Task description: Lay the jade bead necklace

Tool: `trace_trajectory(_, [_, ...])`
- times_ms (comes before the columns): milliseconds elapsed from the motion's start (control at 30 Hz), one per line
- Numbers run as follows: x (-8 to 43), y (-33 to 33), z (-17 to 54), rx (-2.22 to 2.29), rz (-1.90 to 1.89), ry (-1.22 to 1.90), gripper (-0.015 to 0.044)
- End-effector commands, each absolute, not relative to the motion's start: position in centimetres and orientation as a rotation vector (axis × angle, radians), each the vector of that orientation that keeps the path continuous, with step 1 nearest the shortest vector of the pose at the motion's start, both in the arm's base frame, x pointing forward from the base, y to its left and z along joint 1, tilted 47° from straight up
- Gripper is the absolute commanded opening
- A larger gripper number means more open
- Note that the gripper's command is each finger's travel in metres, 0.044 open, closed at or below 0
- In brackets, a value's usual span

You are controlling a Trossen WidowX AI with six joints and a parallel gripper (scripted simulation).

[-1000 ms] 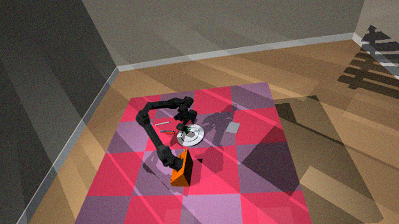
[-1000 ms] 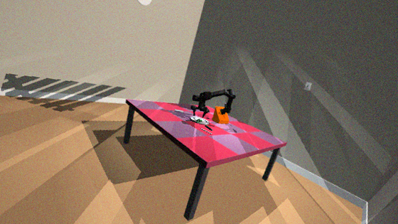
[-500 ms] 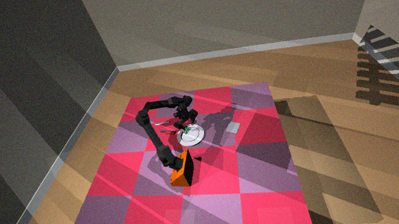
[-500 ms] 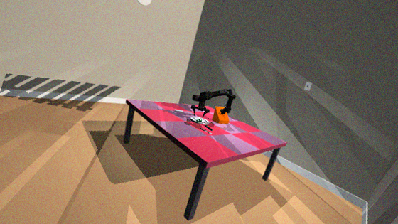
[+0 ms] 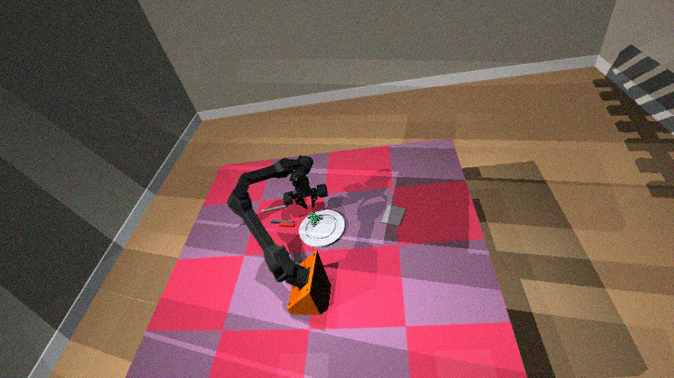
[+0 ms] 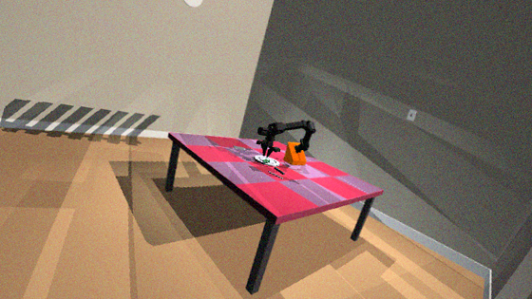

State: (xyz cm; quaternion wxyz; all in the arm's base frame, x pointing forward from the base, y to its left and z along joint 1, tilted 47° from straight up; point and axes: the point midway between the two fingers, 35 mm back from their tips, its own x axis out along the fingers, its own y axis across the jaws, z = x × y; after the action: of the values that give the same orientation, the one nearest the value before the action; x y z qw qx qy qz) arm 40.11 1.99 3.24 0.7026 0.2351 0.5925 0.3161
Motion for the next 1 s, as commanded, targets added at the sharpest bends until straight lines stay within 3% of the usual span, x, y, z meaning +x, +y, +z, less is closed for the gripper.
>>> trace_trajectory(0, [40.2, 2.0, 3.4, 0.551, 0.685, 1.328, 0.012])
trace_trajectory(967, [40.6, 4.8, 0.8, 0.552, 0.687, 1.327, 0.012])
